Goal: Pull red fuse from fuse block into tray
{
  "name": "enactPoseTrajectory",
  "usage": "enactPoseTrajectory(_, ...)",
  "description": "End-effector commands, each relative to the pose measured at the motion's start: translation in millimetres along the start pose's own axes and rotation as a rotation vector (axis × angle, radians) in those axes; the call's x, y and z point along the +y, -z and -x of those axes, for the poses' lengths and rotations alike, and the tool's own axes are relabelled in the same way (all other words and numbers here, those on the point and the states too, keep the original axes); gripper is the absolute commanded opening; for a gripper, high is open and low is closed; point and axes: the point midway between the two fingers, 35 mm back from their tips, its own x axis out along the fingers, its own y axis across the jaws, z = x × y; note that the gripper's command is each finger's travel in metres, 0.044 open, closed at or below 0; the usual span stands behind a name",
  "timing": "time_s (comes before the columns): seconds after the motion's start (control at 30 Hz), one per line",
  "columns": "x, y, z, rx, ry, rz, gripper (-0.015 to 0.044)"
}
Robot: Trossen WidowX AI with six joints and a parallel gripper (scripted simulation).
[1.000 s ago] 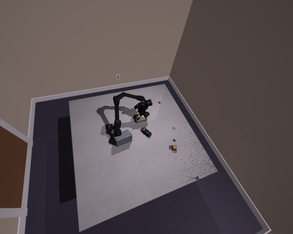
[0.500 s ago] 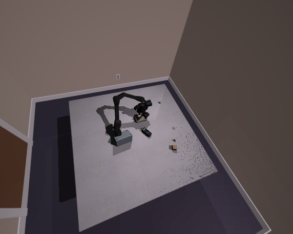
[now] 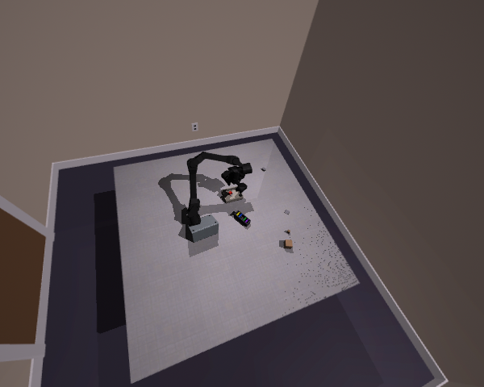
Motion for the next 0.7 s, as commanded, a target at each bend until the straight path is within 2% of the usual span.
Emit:
enactPoseTrajectory(0.0,0.6,-1.4,3.8,-0.005,0.001,0.008,0.033)
enactPoseTrajectory(0.67,0.6,0.3,0.7,0.002,-0.001,0.001,0.033)
